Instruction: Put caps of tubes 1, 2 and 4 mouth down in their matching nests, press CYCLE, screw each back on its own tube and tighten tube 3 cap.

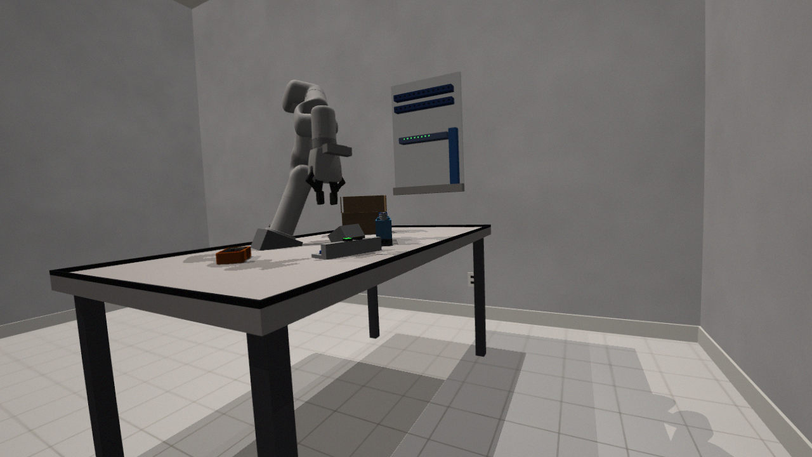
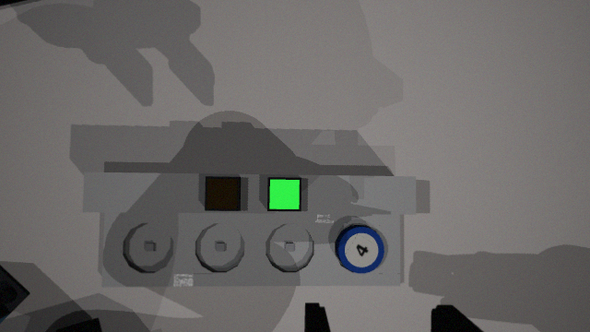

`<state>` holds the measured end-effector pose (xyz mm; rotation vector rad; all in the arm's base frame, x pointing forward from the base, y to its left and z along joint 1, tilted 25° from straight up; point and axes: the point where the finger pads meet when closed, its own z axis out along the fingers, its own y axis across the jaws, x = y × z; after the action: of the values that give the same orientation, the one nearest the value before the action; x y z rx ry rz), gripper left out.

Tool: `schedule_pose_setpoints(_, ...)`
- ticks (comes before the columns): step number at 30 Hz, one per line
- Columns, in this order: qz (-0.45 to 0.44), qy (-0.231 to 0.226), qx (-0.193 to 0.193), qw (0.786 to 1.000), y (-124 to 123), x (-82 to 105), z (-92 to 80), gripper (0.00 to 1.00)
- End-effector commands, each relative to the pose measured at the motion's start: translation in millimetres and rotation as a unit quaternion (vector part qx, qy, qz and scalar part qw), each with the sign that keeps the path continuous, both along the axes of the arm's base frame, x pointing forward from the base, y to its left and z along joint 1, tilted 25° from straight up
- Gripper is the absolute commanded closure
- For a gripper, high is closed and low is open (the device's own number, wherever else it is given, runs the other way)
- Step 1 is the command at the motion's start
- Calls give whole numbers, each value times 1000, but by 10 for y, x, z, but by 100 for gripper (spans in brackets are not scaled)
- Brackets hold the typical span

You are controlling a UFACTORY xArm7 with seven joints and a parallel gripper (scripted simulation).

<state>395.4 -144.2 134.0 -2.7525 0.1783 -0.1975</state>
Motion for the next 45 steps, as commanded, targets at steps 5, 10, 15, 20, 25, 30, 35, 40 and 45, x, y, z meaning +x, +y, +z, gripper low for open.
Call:
schedule_pose_setpoints(5, 13, 19, 23, 999, -251, 126, -159, 54)
schedule_pose_setpoints(10, 13, 19, 23, 999, -251, 126, -159, 54)
schedule_pose_setpoints(15, 13, 19, 23, 999, -231, 132, -205, 54)
schedule_pose_setpoints(20, 13, 19, 23, 999, -150, 155, -386, 54)
schedule_pose_setpoints(25, 13, 19, 23, 999, -69, 178, -568, 54)
schedule_pose_setpoints(30, 13, 19, 23, 999, 32, 207, -795, 54)
schedule_pose_setpoints(35, 13, 19, 23, 999, 129, 240, -1023, 54)
schedule_pose_setpoints(40, 13, 19, 23, 999, 184, 264, -1161, 54)
schedule_pose_setpoints(45, 13, 19, 23, 999, 261, 288, -1339, 54)
